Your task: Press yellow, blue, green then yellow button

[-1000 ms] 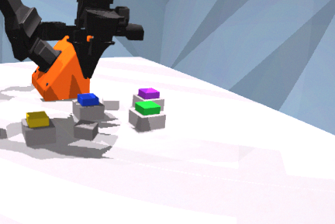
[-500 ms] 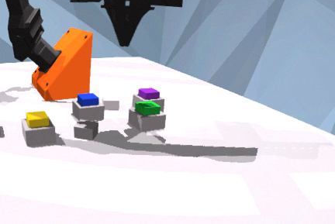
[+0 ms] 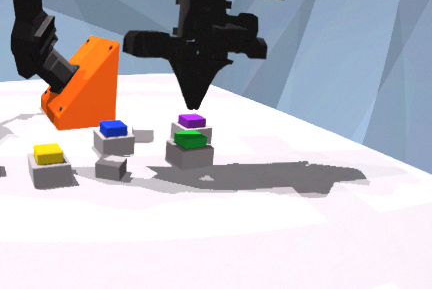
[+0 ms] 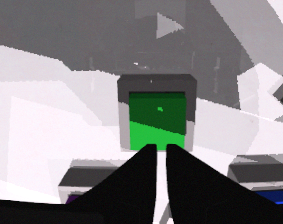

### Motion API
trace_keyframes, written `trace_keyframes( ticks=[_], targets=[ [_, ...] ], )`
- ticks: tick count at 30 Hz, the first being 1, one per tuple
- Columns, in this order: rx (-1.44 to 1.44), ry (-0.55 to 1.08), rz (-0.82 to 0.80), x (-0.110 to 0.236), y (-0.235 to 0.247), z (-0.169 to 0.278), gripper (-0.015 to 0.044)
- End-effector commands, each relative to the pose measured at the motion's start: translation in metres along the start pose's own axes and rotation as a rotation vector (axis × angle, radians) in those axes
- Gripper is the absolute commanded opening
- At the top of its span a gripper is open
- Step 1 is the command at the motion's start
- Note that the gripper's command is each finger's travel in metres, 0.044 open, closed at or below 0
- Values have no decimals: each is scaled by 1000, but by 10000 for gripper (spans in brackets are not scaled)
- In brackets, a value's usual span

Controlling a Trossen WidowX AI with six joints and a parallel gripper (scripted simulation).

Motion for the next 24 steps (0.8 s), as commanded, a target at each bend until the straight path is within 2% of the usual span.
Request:
trace_keyframes(
  ticks=[1,24],
  targets=[
    [8,-7,5,-10,1,2,20],
    [8,-8,6,-43,0,1,20]
  ],
)
Point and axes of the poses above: the point midway between the two fingers, 35 mm back from their tips, its own x axis back along the fingers, its own y axis across the jaws, z = x × y, the point moved 2 cm from there along x, back along the fingers, and after that the axes turned 10 degrees about -x, right-handed, at the moved point
